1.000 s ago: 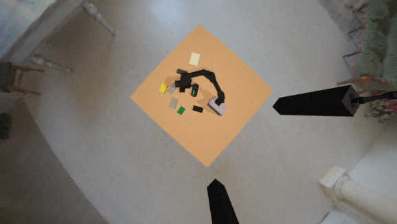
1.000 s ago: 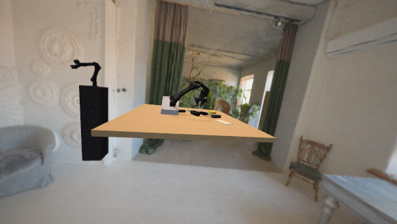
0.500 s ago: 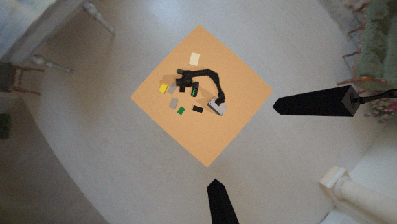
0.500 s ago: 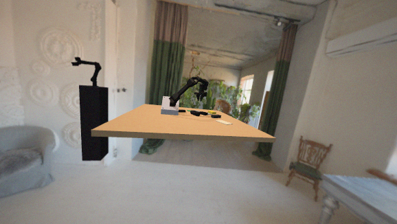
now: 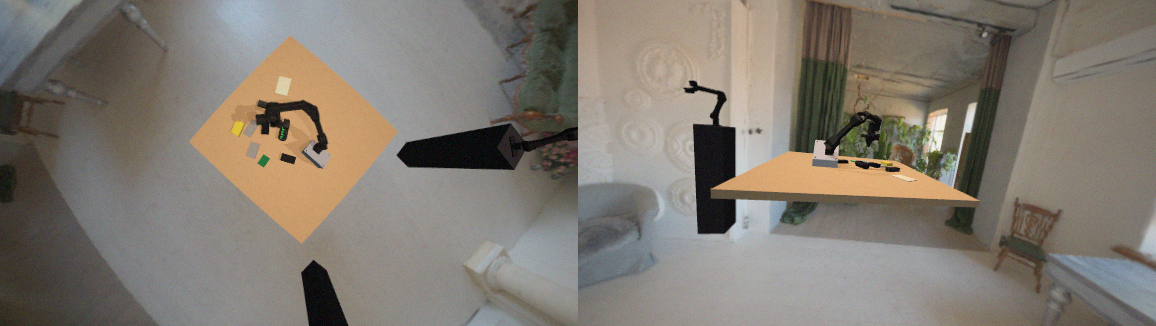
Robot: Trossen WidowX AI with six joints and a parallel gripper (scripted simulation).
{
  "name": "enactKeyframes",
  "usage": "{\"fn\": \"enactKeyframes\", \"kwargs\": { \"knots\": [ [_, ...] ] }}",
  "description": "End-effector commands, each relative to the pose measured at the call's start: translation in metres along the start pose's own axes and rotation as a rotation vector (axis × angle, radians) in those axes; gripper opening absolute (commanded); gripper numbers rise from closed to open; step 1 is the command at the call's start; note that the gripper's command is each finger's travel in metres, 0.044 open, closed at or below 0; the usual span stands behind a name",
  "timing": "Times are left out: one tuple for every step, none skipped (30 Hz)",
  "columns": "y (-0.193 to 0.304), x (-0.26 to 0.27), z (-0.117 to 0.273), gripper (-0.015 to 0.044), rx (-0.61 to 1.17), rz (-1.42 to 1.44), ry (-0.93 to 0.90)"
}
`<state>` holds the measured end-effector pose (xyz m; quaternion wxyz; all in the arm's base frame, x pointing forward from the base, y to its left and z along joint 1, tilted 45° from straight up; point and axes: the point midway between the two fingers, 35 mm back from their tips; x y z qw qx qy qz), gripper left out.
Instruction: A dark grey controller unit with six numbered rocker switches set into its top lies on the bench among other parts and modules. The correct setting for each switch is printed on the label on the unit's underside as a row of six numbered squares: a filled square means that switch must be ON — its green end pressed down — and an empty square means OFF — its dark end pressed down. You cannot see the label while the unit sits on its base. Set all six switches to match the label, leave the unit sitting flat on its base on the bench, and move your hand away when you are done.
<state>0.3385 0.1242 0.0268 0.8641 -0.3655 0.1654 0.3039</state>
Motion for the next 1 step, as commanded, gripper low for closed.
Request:
{"fn": "enactKeyframes", "kwargs": {
  "knots": [
    [0.0003, -0.0002, 0.0010, 0.0000, 0.003, 0.006, -0.001]
  ]
}}
Point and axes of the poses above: the point midway between the two fingers, 35 mm back from their tips, its own z axis back along the fingers, its own x axis across the jaws, y = z × x, and after that the axes turned 7 degrees about z, right-handed
